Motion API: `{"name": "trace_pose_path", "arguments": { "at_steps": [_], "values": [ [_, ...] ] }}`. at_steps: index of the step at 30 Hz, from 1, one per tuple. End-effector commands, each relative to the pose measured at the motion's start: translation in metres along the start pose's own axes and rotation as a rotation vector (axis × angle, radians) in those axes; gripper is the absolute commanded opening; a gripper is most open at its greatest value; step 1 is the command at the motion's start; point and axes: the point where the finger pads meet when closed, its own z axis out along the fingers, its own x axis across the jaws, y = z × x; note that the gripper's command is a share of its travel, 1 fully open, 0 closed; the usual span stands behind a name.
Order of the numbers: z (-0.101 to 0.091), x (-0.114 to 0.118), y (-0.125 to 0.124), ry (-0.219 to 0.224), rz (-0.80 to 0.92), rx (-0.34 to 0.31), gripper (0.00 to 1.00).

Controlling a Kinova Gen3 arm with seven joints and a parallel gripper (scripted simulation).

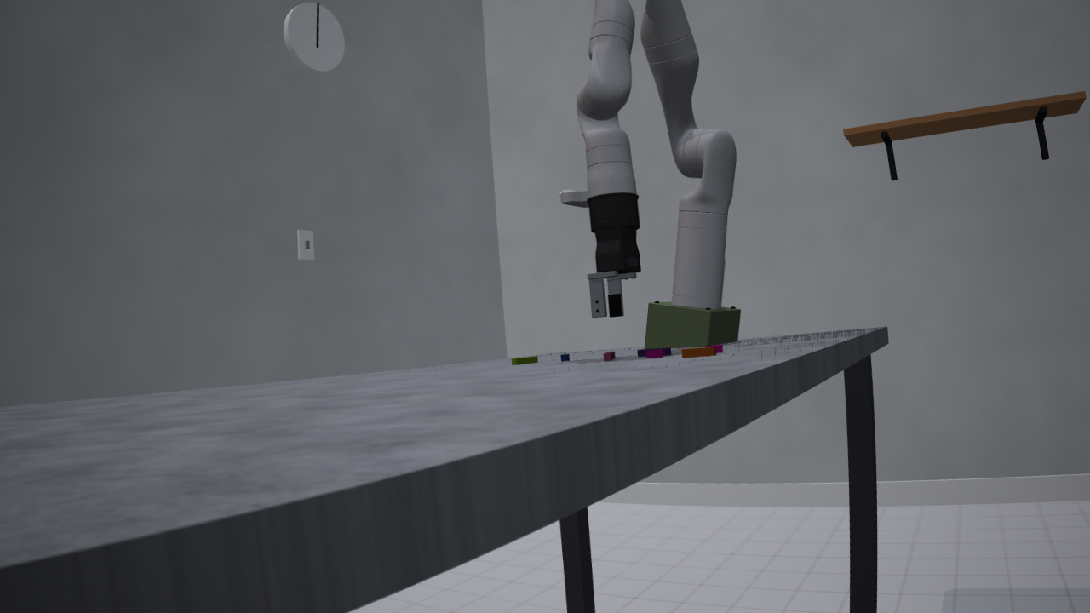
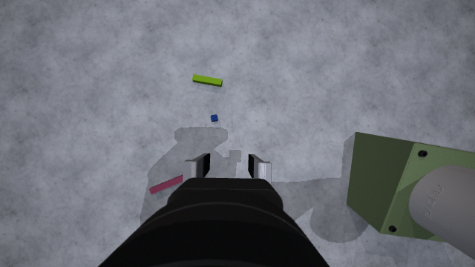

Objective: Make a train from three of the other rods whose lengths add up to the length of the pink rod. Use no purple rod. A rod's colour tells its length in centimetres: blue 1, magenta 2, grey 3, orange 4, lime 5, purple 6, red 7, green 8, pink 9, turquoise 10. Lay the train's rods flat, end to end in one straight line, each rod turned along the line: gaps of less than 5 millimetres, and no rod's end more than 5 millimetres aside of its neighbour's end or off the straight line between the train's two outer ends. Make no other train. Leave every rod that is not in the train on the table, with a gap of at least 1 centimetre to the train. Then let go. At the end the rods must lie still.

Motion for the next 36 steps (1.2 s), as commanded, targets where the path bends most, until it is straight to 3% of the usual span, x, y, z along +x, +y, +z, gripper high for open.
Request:
{"name": "trace_pose_path", "arguments": {
  "at_steps": [1,17,32,34,36],
  "values": [
    [0.0,0.0,0.002,0.004,-0.012,-0.005,1.0],
    [0.005,-0.007,0.015,0.028,-0.335,-0.039,1.0],
    [0.011,-0.024,0.043,0.041,-1.08,-0.104,1.0],
    [0.011,-0.024,0.043,0.041,-1.08,-0.104,1.0],
    [0.011,-0.026,0.048,0.039,-1.204,-0.112,1.0]
  ]
}}
